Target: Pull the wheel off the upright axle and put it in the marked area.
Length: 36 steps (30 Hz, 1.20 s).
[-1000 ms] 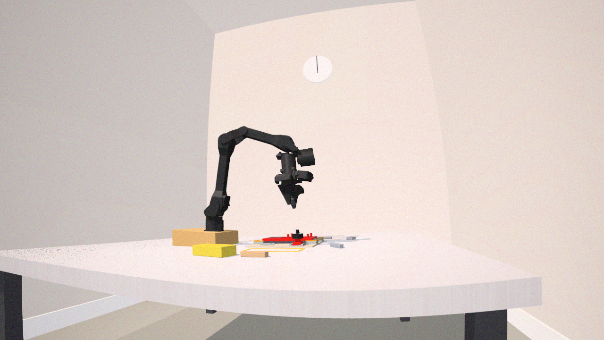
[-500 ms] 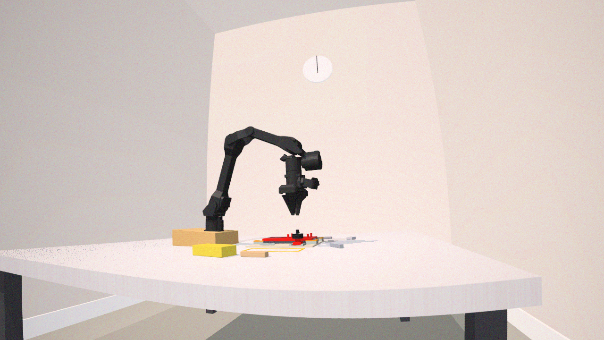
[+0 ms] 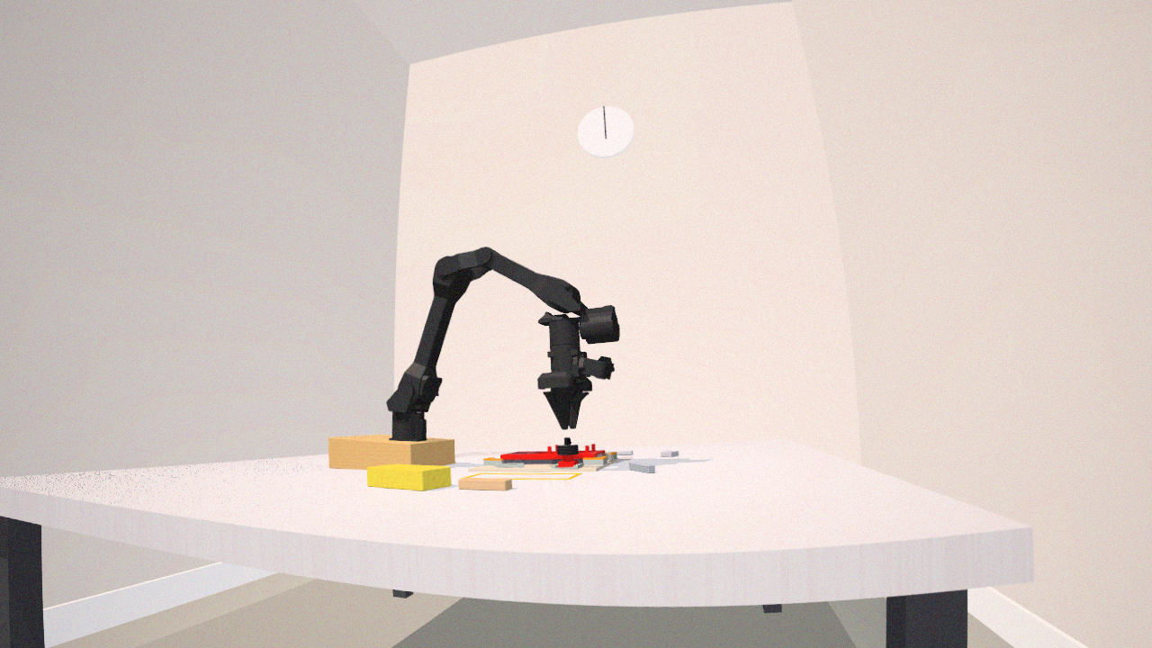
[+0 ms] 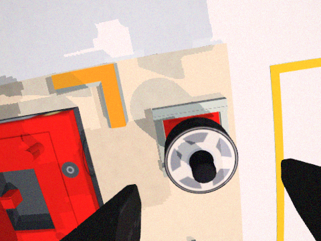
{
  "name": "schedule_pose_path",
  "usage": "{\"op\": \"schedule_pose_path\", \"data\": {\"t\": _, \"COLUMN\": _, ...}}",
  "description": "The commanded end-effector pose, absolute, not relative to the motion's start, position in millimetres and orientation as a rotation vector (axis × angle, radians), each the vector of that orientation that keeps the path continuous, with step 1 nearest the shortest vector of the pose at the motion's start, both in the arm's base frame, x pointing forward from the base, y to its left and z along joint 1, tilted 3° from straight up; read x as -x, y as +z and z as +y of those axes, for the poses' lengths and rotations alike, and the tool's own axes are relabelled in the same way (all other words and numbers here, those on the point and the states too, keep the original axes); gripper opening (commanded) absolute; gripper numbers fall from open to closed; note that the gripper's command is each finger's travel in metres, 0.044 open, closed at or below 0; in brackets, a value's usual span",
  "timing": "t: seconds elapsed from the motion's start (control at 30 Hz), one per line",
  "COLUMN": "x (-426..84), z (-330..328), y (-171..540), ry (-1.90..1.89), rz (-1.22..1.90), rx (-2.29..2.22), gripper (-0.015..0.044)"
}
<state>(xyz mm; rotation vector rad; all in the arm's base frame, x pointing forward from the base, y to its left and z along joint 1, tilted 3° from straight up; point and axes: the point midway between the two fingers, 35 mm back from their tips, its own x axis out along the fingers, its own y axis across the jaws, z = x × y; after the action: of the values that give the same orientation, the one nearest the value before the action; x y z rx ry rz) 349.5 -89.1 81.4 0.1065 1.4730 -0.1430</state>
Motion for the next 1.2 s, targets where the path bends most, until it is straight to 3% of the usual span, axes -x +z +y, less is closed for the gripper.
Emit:
{"op": "schedule_pose_path", "data": {"t": 0.0, "x": -349, "z": -88, "y": 51, "ry": -0.141, "rz": 1.487, "rx": -0.117, "gripper": 0.03}}
{"op": "schedule_pose_path", "data": {"t": 0.2, "x": -349, "z": -89, "y": 41, "ry": -0.141, "rz": 1.487, "rx": -0.117, "gripper": 0.03}}
{"op": "schedule_pose_path", "data": {"t": 0.33, "x": -347, "z": -90, "y": 43, "ry": -0.142, "rz": 1.497, "rx": -0.112, "gripper": 0.0195}}
{"op": "schedule_pose_path", "data": {"t": 0.6, "x": -347, "z": -90, "y": 43, "ry": -0.142, "rz": 1.497, "rx": -0.112, "gripper": 0.0142}}
{"op": "schedule_pose_path", "data": {"t": 0.8, "x": -347, "z": -90, "y": 44, "ry": -0.142, "rz": 1.497, "rx": -0.112, "gripper": 0.0}}
{"op": "schedule_pose_path", "data": {"t": 1.17, "x": -347, "z": -89, "y": 48, "ry": -0.142, "rz": 1.496, "rx": -0.113, "gripper": 0.0}}
